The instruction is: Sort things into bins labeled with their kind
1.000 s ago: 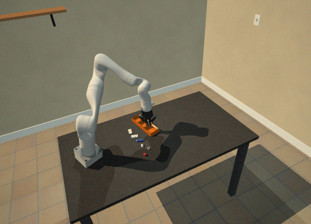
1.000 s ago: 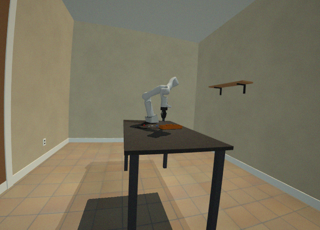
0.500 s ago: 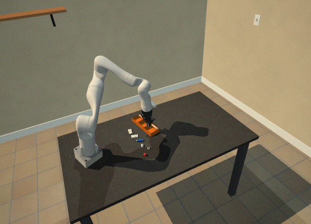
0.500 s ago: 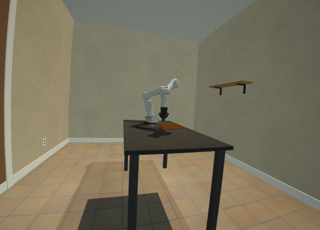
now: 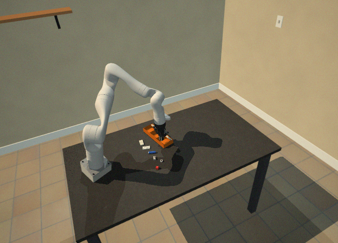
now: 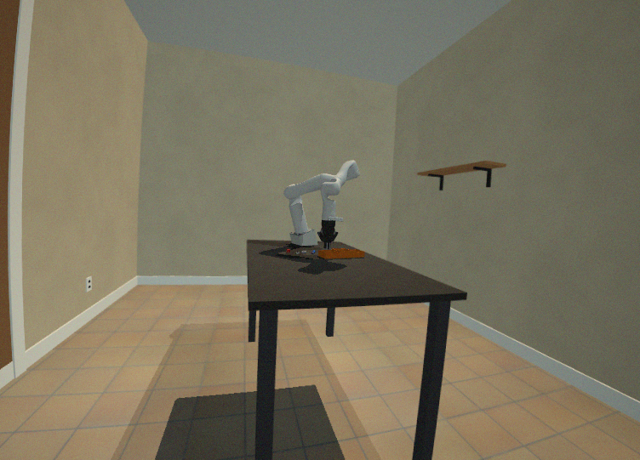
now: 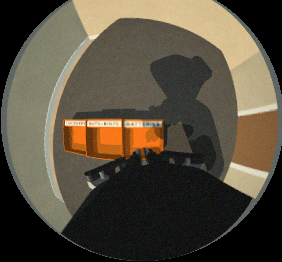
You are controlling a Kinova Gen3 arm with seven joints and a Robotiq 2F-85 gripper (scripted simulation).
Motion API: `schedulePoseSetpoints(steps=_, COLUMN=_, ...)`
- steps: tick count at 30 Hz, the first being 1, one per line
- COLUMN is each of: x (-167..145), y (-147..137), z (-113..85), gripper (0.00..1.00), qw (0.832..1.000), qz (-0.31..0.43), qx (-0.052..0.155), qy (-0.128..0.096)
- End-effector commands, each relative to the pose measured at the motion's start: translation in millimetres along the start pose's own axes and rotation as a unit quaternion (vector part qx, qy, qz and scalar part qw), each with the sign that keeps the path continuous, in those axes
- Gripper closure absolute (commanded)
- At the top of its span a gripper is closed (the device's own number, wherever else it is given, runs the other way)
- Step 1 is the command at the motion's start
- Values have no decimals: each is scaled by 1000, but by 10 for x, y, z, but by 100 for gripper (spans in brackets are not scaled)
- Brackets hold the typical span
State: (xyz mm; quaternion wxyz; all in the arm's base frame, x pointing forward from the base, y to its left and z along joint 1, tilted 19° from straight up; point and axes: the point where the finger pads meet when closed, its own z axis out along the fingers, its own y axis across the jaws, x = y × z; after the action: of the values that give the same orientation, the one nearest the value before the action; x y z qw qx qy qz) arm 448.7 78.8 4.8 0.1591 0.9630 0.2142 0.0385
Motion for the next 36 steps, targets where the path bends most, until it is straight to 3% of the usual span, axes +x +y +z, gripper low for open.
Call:
schedulePoseSetpoints(steps=1, x=-6, y=34, z=107, gripper=91, qw=1000, qz=0, qx=-4, qy=0)
schedulePoseSetpoints(steps=6, x=-3, y=34, z=231, gripper=91, qw=1000, qz=0, qx=-4, qy=0)
schedulePoseSetpoints(steps=36, x=-11, y=22, z=209, gripper=91, qw=1000, qz=2, qx=-2, qy=-1)
